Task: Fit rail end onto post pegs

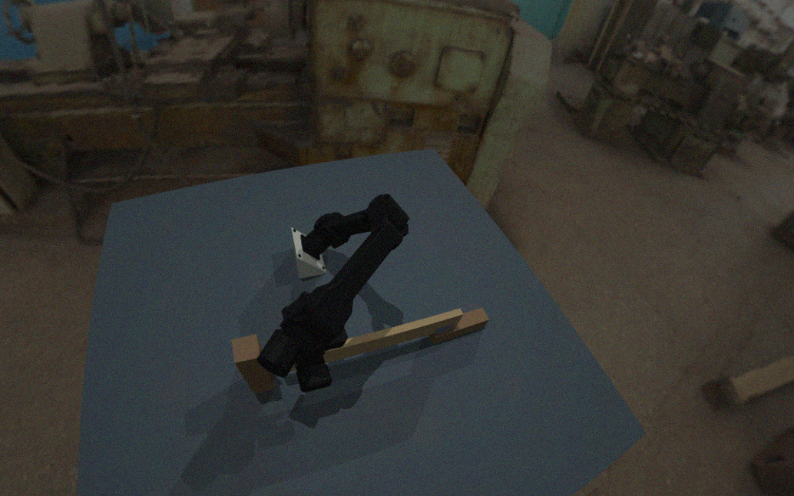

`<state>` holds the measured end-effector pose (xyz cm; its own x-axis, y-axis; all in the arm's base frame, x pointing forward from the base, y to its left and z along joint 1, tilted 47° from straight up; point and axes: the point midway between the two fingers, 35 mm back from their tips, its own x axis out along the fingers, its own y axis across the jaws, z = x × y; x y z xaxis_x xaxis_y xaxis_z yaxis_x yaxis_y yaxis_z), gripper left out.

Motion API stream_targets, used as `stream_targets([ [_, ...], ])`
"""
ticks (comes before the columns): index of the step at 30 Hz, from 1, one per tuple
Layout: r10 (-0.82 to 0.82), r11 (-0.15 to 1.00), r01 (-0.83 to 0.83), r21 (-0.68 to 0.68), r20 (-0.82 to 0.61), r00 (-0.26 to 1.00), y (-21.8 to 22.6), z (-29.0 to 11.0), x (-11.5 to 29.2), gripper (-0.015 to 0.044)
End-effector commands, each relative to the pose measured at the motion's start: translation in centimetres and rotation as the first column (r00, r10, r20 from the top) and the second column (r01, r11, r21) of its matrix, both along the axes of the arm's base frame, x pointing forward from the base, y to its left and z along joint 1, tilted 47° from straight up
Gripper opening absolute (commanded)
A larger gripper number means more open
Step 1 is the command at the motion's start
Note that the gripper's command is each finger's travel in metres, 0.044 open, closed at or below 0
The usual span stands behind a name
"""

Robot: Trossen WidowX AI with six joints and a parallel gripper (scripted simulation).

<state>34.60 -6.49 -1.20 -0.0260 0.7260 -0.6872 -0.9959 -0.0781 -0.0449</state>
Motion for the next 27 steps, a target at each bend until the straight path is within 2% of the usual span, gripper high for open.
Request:
stream_targets([
  [1,-0.005,1.0,0.005,-0.004,0.006,1.0,-0.33,-0.13,0.09,0.0],
  [27,-0.005,1.0,0.005,-0.004,0.006,1.0,-1.0,-0.57,0.16,0.0],
])
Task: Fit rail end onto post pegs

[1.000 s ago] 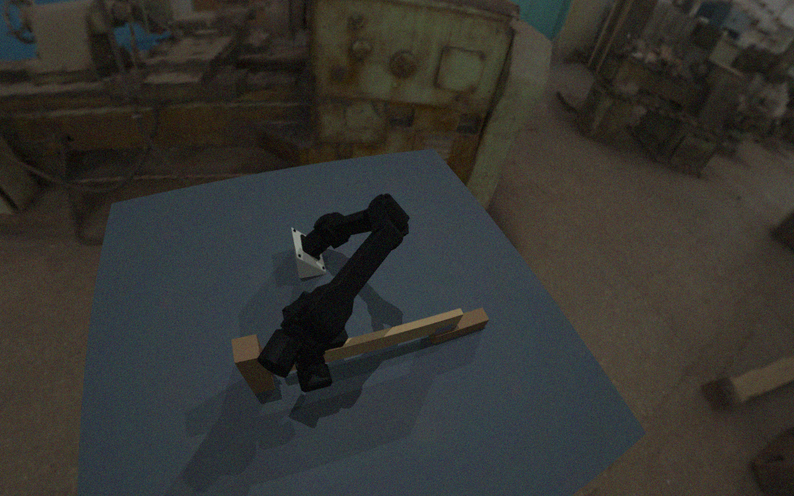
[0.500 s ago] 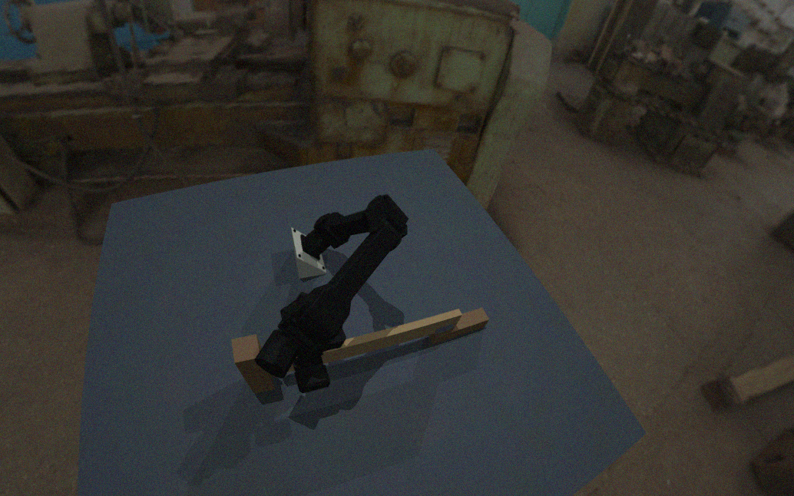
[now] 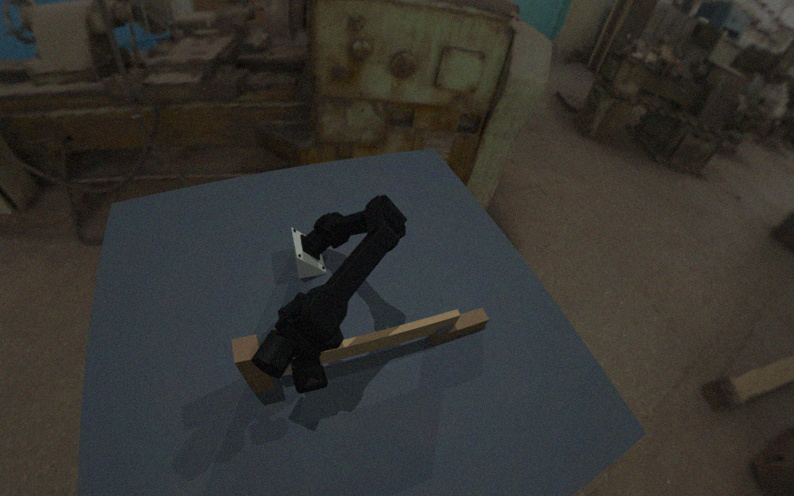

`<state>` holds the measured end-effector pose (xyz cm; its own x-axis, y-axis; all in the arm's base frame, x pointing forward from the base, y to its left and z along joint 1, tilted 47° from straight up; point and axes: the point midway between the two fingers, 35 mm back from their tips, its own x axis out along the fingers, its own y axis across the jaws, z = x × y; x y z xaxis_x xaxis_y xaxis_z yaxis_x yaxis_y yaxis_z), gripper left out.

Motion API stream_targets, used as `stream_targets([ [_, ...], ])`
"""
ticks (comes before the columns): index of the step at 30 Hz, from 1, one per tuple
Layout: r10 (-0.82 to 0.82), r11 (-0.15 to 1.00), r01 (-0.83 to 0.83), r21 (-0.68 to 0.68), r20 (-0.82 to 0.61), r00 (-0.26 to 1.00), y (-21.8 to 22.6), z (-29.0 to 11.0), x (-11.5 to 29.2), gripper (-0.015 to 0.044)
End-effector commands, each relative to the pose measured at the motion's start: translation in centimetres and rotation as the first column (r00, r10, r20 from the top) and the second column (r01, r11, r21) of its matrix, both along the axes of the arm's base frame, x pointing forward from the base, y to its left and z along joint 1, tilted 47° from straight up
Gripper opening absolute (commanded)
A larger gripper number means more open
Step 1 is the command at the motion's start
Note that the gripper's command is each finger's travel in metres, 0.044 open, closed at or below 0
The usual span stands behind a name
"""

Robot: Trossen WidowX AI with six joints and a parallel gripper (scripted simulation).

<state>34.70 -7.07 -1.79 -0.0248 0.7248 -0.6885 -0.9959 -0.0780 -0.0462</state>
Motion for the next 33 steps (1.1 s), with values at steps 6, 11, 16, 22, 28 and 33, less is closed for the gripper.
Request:
stream_targets([
  [6,-0.004,1.0,0.004,-0.003,0.004,1.0,-0.55,-0.11,0.07,0.0],
  [11,-0.004,1.0,0.004,-0.003,0.004,1.0,-0.64,-0.24,0.08,0.0],
  [16,-0.004,1.0,0.004,-0.003,0.005,1.0,-0.71,-0.39,0.09,0.0],
  [22,-0.004,1.0,0.004,-0.003,0.005,1.0,-0.74,-0.56,0.1,0.0],
  [28,-0.004,1.0,0.004,-0.003,0.005,1.0,-0.71,-0.71,0.1,0.0],
  [33,-0.004,1.0,0.004,-0.003,0.005,1.0,-0.7,-0.74,0.09,0.0],
])
